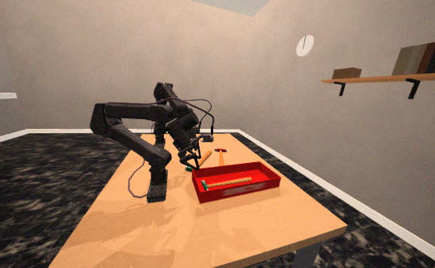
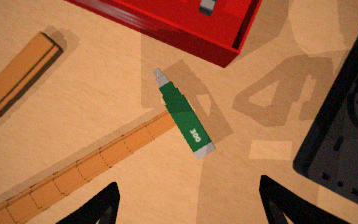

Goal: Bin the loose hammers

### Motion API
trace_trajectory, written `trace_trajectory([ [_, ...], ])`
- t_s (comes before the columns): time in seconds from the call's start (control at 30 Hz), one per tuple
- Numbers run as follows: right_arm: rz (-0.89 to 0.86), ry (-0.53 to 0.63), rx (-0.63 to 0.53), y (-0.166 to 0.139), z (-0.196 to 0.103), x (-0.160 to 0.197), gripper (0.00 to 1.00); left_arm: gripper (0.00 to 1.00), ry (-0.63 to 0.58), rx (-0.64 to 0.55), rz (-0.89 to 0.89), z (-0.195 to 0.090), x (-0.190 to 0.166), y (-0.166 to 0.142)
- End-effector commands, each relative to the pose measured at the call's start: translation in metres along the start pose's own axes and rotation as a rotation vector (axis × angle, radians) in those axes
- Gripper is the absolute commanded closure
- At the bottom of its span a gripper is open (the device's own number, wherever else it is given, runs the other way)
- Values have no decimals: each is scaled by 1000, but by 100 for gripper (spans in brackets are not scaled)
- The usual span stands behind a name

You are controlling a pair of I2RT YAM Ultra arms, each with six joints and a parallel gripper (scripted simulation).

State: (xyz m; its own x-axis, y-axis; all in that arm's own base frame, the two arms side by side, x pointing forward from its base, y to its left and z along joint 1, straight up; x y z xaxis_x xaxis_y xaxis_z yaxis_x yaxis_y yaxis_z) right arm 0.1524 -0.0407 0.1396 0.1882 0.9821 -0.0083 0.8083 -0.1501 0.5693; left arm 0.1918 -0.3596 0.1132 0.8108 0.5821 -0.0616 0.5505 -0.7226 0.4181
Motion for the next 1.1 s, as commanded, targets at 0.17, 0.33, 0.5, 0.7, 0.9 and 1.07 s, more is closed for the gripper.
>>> trace_trajectory([
  [0.17,15,-13,8,-7,2,-2,0,0,-6,-11,4,-6,-3,5],
  [0.33,-12,-28,-174,48,-8,-4,0,0,-5,-11,3,-6,-2,5],
  [0.5,-66,-10,-412,128,-32,6,0,0,13,-14,-43,-9,14,1],
  [0.7,-95,17,-626,194,-59,20,0,0,54,-21,-122,-14,53,-6],
  [0.9,-119,72,-835,260,-93,45,0,0,133,-29,-300,-26,133,-22],
  [1.07,-129,121,-969,300,-116,66,0,0,214,-32,-476,-37,208,-33],
])
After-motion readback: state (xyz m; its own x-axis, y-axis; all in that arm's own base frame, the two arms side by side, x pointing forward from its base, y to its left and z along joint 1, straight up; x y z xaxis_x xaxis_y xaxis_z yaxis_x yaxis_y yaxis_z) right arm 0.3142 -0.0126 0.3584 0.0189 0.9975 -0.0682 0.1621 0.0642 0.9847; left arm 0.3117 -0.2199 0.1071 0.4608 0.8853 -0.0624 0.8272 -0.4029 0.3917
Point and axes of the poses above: on each arm, the point where the finger pads meet when closed, its own z axis out along the fingers, its own x axis across the jaws, y = z × x, the point moved 3 cm from there along -z, back along the fingers, and after that the axes turned 4 degrees about -z, right-handed, at the moved point
